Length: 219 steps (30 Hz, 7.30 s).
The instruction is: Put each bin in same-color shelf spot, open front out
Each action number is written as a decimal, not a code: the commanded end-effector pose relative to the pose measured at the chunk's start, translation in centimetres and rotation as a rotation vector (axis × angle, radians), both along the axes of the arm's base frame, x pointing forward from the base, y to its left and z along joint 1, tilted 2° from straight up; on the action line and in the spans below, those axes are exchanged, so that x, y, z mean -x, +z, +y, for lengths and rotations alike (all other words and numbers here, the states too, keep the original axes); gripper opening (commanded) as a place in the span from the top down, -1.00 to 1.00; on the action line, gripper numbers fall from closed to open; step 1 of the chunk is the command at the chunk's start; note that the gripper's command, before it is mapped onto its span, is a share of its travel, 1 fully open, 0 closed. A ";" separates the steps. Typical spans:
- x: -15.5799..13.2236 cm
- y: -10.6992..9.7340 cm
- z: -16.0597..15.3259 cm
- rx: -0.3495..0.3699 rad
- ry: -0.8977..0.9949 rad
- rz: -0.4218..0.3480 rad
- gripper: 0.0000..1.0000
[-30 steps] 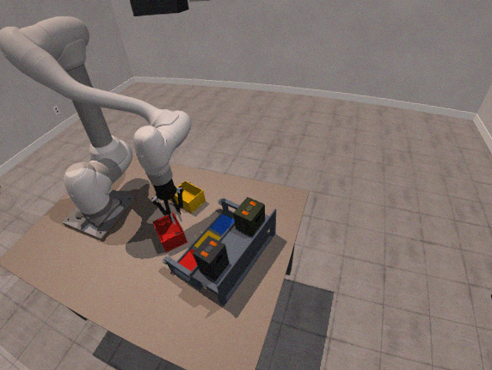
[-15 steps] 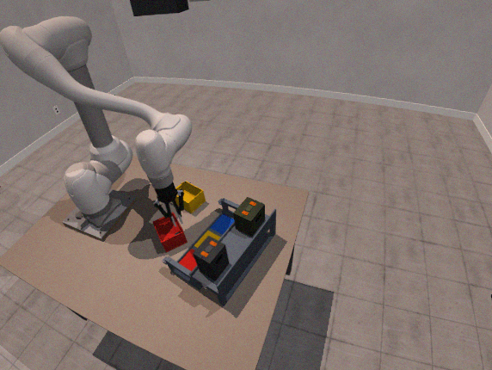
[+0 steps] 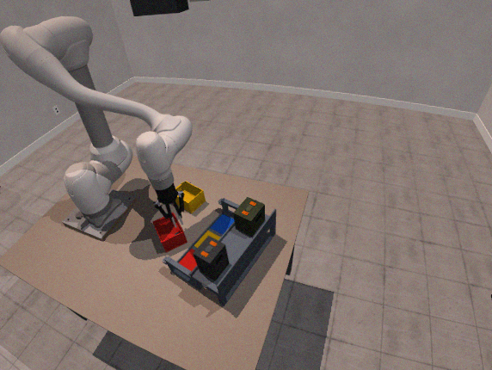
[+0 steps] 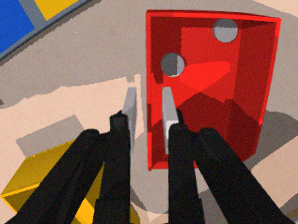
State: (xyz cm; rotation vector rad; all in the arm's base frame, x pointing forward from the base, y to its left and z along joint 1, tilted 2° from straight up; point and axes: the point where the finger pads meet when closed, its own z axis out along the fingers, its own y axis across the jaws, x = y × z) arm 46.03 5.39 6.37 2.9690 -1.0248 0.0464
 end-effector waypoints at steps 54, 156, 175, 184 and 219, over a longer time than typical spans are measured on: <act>0.0 0.0 0.0 0.000 0.000 0.000 0.80; 0.2 6.4 0.1 0.000 0.000 0.000 0.80; 0.2 7.9 0.1 0.000 0.000 0.000 0.80; 0.2 8.3 0.1 0.000 0.000 0.000 0.80; 0.2 8.6 0.1 0.000 0.000 0.000 0.80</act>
